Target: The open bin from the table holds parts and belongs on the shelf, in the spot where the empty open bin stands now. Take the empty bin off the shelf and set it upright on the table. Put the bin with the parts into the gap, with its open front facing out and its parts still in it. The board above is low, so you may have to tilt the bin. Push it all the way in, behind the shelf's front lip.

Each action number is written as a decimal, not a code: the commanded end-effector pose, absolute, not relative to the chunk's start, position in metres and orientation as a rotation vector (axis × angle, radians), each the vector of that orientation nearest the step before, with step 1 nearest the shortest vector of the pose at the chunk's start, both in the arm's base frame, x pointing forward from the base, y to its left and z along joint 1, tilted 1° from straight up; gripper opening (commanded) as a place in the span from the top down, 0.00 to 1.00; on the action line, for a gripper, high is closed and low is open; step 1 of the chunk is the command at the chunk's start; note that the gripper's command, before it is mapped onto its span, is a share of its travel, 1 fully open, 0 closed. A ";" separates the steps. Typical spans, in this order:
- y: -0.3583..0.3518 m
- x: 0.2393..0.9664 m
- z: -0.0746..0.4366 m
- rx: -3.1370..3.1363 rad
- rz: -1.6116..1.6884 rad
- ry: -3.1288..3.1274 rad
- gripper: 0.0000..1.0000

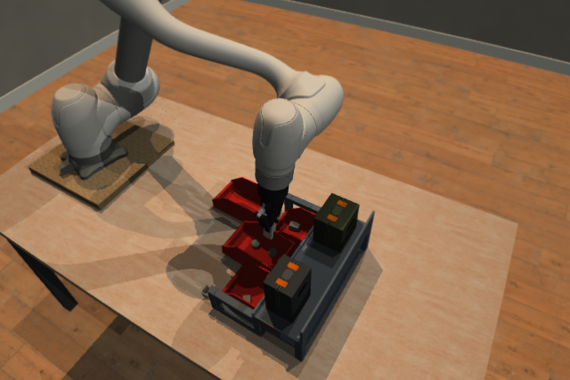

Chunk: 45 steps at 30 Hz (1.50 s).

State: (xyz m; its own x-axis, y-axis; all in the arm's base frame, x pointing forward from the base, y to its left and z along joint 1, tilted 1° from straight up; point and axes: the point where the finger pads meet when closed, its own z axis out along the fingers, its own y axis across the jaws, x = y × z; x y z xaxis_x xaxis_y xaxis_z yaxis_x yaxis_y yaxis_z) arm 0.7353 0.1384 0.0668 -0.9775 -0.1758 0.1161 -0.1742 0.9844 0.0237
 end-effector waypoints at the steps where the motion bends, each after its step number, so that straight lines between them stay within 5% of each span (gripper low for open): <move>1: 0.139 0.736 0.067 0.267 -0.021 -3.013 0.90; 45: 0.142 0.753 0.066 0.268 -0.023 -3.031 0.90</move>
State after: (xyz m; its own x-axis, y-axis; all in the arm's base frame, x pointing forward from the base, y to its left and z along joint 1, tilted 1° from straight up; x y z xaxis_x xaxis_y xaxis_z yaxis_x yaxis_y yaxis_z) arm 0.7524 0.1415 0.0654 -0.9796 -0.1757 0.0972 -0.1742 0.9844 0.0237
